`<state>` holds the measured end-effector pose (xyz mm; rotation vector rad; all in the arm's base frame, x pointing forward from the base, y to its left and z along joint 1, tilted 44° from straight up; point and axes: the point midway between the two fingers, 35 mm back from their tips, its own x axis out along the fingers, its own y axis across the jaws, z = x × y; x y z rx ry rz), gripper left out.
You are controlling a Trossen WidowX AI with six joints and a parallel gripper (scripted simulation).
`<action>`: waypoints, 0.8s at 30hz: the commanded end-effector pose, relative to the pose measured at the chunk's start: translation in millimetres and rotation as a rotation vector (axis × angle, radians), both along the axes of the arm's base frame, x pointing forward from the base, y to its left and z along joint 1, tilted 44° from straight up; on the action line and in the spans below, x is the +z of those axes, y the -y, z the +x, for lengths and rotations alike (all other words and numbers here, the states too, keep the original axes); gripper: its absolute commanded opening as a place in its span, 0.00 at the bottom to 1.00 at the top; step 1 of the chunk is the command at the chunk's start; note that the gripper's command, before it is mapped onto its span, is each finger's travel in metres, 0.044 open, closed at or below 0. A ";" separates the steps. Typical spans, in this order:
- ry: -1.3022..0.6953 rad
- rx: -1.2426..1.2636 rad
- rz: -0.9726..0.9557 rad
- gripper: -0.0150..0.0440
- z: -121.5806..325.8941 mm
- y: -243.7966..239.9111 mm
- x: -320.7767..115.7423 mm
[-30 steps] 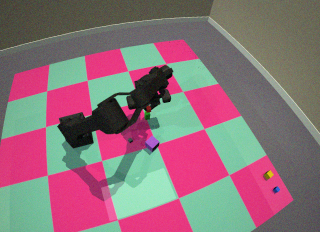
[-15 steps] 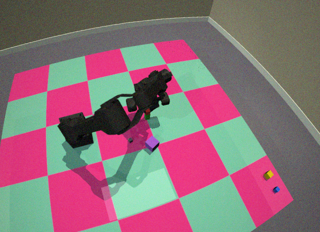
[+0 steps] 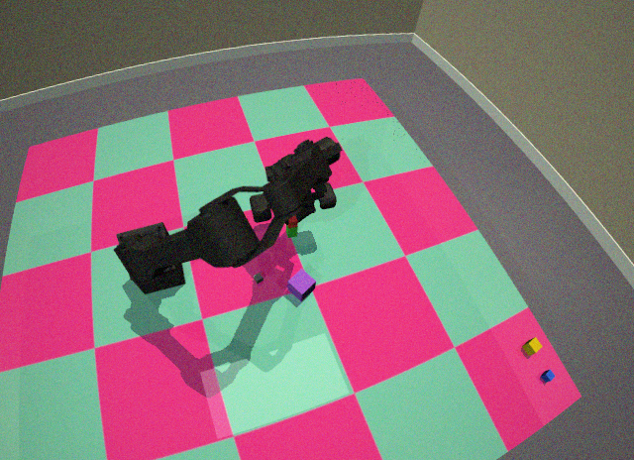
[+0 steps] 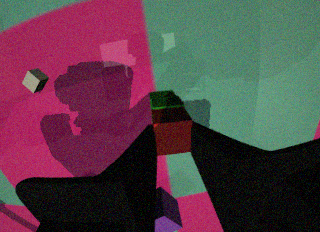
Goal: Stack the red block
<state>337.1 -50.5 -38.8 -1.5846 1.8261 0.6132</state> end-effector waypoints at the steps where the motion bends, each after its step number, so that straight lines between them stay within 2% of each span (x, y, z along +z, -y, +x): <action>1: -0.002 0.003 -0.003 0.25 -0.1 0.6 -0.4; 4: -0.002 0.003 -0.003 0.25 0.4 -1.4 1.5; 21: 0.000 0.000 0.000 1.00 0.0 -0.1 0.0; 24: 0.000 0.000 0.000 1.00 0.0 -0.1 0.0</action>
